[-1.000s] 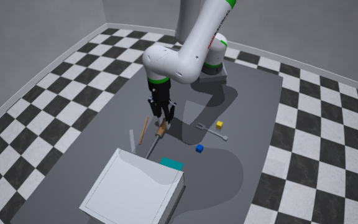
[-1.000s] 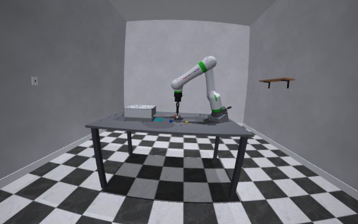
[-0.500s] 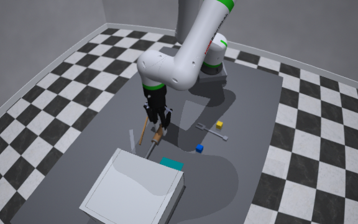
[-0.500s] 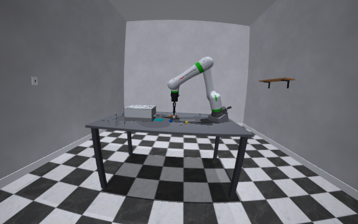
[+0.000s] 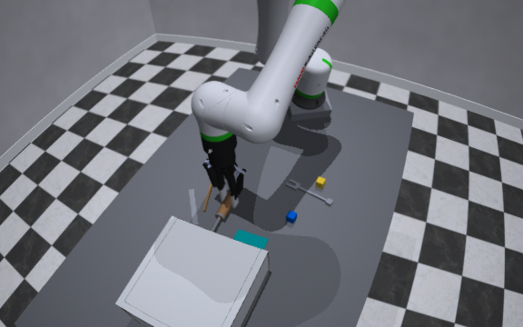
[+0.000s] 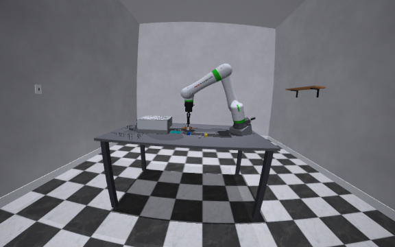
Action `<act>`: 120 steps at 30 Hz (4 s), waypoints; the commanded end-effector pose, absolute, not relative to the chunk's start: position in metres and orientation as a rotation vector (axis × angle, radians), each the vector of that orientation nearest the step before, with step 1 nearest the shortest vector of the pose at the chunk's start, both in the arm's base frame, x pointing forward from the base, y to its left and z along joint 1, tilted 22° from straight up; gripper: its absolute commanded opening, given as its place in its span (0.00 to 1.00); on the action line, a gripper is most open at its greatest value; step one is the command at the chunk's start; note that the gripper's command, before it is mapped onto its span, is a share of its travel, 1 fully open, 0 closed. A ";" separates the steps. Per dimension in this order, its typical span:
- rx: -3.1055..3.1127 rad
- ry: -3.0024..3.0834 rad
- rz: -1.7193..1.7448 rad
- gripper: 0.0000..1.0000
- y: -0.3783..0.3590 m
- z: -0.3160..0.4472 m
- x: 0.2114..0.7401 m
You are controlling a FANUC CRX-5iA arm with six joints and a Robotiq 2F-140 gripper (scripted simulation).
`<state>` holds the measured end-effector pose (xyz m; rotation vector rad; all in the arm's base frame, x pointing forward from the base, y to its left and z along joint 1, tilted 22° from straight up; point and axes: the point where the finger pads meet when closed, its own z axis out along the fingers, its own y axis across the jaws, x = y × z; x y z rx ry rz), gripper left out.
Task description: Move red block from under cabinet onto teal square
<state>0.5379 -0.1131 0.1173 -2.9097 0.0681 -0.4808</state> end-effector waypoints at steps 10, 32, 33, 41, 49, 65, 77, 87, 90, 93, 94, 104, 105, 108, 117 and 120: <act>-2.910 0.069 -0.481 0.00 -0.116 0.129 0.572; -2.910 0.069 -0.481 0.00 -0.119 0.141 0.608; -2.910 0.069 -0.481 0.00 -0.119 0.141 0.610; -2.910 0.069 -0.481 0.00 -0.120 0.145 0.620; -2.910 0.069 -0.481 0.00 -0.120 0.147 0.626; -2.910 0.069 -0.481 0.00 -0.121 0.149 0.632; -2.910 0.069 -0.481 0.00 -0.121 0.149 0.633; -2.910 0.069 -0.481 0.00 -0.121 0.149 0.633; -2.910 0.069 -0.481 0.00 -0.121 0.149 0.633; -2.910 0.069 -0.481 0.00 -0.121 0.149 0.633; -2.910 0.069 -0.481 0.00 -0.121 0.149 0.633; -2.910 0.069 -0.481 0.00 -0.121 0.149 0.633; -2.910 0.069 -0.481 0.00 -0.121 0.149 0.633; -2.910 0.069 -0.481 0.00 -0.121 0.149 0.633; -2.910 0.069 -0.481 0.00 -0.120 0.149 0.633; -2.910 0.069 -0.481 0.00 -0.118 0.150 0.633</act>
